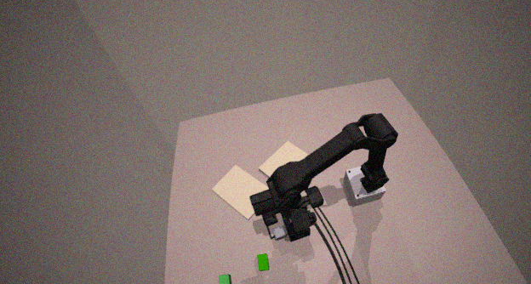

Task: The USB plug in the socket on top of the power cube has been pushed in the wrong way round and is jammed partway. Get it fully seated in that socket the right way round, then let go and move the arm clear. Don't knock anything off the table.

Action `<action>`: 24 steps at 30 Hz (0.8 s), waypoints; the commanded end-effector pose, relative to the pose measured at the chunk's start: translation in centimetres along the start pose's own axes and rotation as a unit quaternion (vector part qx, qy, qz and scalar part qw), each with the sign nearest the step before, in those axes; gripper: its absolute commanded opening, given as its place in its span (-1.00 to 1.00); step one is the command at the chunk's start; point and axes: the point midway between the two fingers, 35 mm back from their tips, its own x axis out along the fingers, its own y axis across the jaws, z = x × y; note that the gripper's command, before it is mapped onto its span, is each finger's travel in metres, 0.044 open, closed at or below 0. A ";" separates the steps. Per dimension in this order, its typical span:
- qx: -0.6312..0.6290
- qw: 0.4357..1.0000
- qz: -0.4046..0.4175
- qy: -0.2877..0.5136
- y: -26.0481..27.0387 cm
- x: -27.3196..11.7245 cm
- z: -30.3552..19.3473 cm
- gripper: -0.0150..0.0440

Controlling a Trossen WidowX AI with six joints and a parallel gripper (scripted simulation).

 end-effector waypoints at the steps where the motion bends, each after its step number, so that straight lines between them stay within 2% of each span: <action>1: 0.004 1.000 0.000 0.002 0.0 0.1 0.0 -0.49; 24: 0.009 1.000 0.000 0.004 0.0 0.3 -0.1 -0.49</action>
